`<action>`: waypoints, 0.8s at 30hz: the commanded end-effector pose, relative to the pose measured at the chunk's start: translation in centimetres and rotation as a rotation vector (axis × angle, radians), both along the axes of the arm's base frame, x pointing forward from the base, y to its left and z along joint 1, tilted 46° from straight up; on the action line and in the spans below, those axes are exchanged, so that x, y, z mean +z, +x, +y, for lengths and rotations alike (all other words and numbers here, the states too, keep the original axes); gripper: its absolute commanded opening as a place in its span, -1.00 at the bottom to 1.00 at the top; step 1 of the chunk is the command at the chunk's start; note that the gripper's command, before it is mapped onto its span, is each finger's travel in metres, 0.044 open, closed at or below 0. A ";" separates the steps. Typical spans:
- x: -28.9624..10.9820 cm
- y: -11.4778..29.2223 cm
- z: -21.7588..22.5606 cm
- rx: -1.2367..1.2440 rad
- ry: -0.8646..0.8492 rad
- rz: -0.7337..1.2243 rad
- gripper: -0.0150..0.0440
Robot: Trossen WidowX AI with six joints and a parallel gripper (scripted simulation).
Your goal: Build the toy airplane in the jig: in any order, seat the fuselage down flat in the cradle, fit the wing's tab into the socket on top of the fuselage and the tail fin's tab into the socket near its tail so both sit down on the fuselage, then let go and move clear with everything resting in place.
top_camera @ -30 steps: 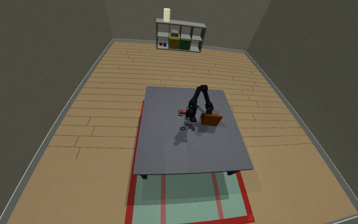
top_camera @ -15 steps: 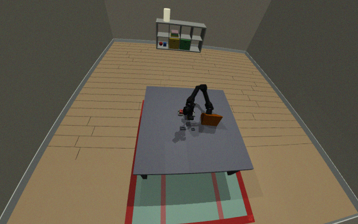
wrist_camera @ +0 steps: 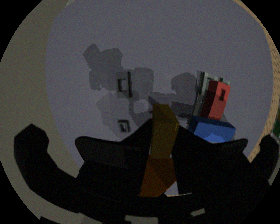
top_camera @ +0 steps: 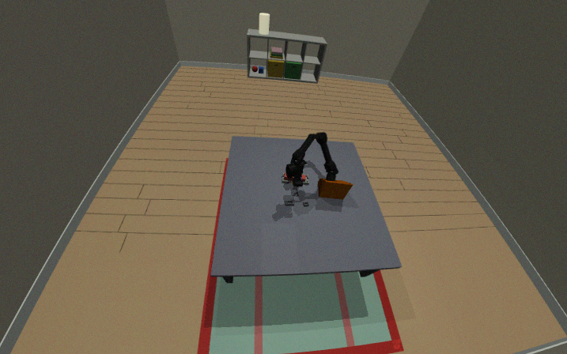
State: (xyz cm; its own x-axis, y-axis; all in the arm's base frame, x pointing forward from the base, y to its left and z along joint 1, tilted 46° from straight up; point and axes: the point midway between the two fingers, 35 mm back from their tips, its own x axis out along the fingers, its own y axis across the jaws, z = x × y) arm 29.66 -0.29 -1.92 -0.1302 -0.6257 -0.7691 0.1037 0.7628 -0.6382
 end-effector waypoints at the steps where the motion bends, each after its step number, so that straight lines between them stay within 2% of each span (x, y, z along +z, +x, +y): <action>1: 0.5 0.4 -0.8 -0.005 -0.002 -0.013 -0.49; 24: 3.7 1.8 -6.6 -0.033 -0.040 -0.034 -0.49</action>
State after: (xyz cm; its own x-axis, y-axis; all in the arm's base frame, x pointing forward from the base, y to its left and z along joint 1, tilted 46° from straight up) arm 31.27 -6.13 1.22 -0.1289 -0.6458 -0.7525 0.1465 0.7381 -0.6586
